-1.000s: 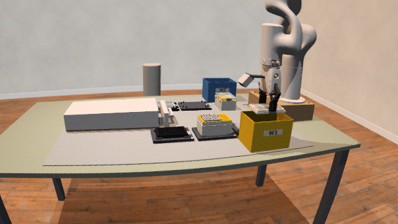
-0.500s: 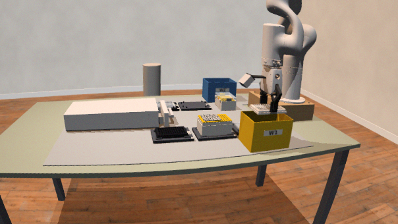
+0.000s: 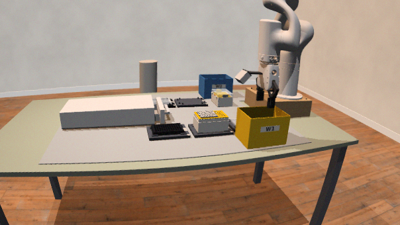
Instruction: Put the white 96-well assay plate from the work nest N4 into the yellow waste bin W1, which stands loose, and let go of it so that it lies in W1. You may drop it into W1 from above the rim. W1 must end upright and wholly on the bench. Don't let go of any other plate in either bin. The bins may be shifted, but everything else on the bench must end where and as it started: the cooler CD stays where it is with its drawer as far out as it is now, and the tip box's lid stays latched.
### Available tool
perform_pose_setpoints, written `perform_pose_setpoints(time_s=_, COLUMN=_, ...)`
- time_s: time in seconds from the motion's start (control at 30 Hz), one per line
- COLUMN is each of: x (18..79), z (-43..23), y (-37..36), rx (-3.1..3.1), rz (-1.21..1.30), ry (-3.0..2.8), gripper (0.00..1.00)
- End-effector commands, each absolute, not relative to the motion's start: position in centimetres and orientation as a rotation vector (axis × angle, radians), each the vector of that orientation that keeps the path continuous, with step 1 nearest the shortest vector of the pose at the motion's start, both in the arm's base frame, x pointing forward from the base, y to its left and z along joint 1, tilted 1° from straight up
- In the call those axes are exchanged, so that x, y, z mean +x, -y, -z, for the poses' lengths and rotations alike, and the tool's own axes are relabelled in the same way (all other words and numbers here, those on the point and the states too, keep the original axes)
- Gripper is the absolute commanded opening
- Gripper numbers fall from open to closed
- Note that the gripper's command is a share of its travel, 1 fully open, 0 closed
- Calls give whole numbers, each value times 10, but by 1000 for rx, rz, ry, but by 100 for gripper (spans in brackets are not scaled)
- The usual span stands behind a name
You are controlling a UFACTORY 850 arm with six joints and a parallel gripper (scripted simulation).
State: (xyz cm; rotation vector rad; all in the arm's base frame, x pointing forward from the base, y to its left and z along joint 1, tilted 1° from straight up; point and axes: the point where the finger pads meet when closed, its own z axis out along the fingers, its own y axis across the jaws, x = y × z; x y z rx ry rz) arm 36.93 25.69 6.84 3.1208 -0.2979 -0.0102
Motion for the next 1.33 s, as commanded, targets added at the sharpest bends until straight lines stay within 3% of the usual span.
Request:
perform_pose_setpoints(time_s=0.0, x=370, z=-69, y=-257, rx=3122, rz=8, ry=298, gripper=100)
perform_pose_setpoints(time_s=1.3, x=378, z=-81, y=-215, rx=3122, rz=8, ry=298, gripper=100)
